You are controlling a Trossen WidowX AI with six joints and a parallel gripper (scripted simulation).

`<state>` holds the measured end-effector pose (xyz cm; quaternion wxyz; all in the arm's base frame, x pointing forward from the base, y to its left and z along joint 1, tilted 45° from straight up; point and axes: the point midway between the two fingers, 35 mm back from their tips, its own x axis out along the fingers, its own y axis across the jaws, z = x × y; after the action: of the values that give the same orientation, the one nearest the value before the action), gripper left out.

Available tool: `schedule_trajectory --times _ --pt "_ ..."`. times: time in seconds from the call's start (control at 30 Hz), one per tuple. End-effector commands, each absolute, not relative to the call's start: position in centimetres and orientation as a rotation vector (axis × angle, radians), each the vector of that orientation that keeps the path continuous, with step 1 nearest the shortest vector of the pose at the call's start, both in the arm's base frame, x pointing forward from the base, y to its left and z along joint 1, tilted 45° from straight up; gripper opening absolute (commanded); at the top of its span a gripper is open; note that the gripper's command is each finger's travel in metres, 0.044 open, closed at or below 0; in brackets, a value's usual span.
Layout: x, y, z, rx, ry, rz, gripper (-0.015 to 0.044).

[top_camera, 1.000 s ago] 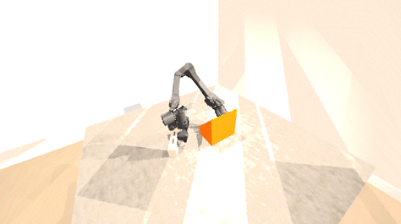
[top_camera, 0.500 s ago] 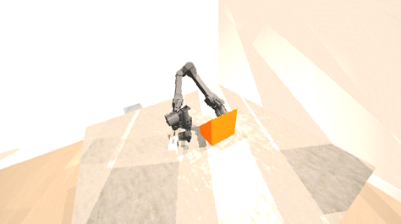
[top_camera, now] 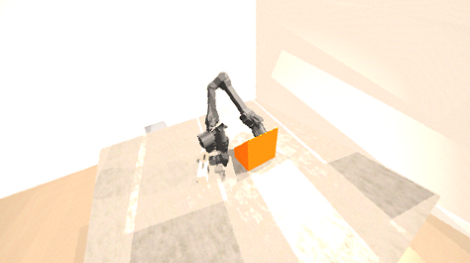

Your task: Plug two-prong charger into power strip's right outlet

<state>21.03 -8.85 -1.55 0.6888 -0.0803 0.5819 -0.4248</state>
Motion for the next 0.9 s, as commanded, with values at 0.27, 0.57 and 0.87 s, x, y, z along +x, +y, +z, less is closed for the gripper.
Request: schedule_trajectory --times 0.27,0.57,0.87 --pt "22.1 -5.9 2.1 -0.369 0.963 -0.871 0.044" --pt "22.2 -3.9 4.4 -0.432 0.744 -0.812 0.044" --pt "22.2 -3.9 4.4 -0.432 0.744 -0.812 0.044"
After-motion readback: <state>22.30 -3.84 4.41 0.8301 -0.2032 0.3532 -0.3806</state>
